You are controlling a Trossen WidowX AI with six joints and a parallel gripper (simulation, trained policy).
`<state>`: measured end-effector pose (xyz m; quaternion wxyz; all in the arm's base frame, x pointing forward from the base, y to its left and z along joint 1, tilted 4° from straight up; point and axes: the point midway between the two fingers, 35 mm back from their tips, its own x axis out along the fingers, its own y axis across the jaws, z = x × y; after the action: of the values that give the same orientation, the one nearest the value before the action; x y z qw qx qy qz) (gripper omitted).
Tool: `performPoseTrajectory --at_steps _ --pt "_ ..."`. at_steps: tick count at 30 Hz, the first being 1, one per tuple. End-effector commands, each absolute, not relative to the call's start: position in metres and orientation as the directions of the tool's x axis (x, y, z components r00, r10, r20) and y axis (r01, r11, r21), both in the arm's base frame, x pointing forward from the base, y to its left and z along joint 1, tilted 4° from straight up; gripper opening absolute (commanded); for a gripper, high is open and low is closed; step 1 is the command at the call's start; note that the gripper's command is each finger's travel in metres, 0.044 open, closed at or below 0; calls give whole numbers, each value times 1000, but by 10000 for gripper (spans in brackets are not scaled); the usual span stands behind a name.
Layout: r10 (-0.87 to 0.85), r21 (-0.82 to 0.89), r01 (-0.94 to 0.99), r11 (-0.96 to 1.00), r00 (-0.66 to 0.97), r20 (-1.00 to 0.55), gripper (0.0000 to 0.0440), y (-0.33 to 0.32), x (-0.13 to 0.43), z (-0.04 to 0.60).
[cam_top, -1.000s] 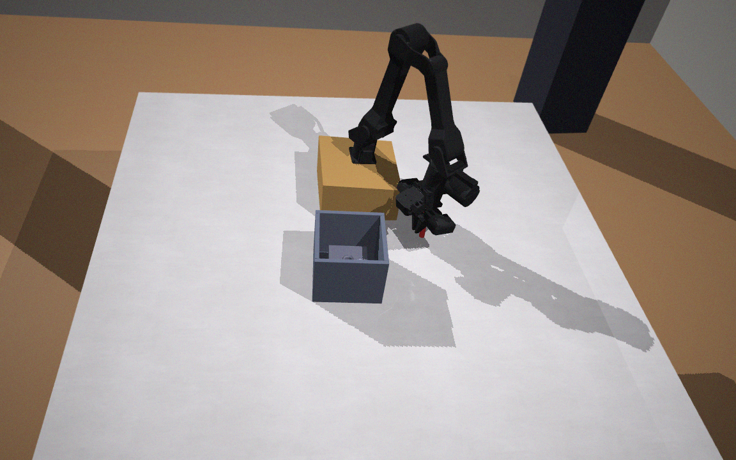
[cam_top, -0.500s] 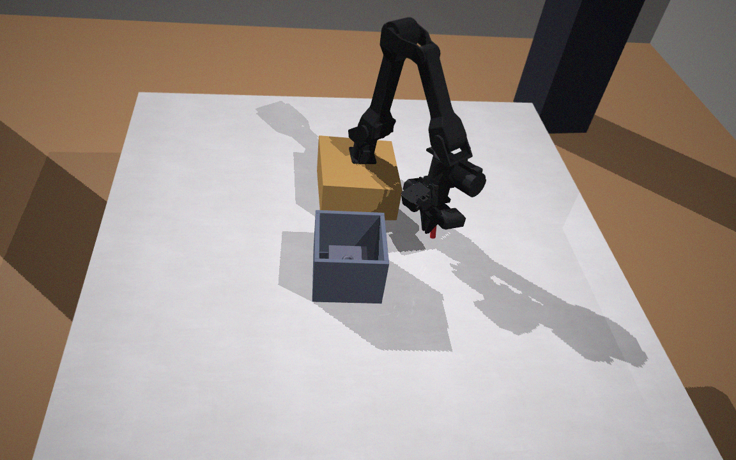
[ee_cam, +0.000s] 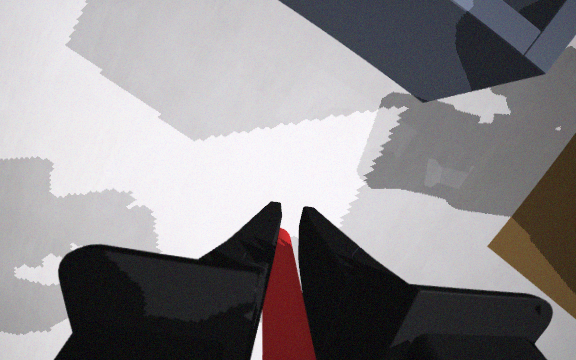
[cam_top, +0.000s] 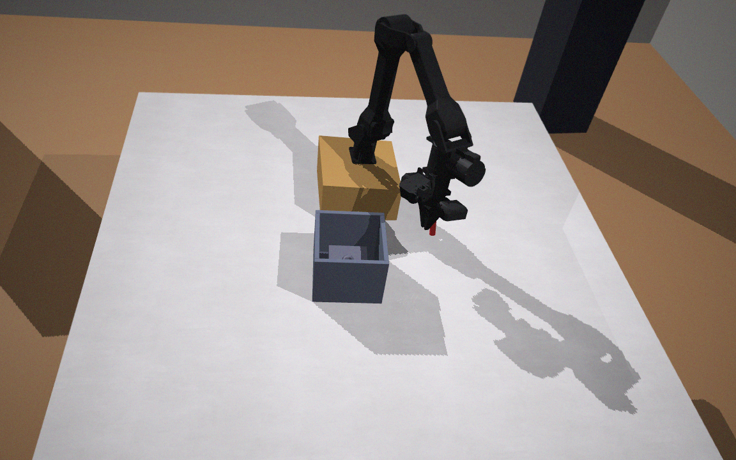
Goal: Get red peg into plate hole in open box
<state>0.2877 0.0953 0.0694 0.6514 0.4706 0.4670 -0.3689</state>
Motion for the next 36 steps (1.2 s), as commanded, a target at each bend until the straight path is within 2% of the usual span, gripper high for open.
performPoseTrajectory --at_steps 1,15,36 --pt "-63 264 920 289 294 -954 0 79 294 88" --pt "-139 200 946 255 241 -960 0 18 303 115" --pt "-153 110 973 201 142 -978 0 -47 306 103"
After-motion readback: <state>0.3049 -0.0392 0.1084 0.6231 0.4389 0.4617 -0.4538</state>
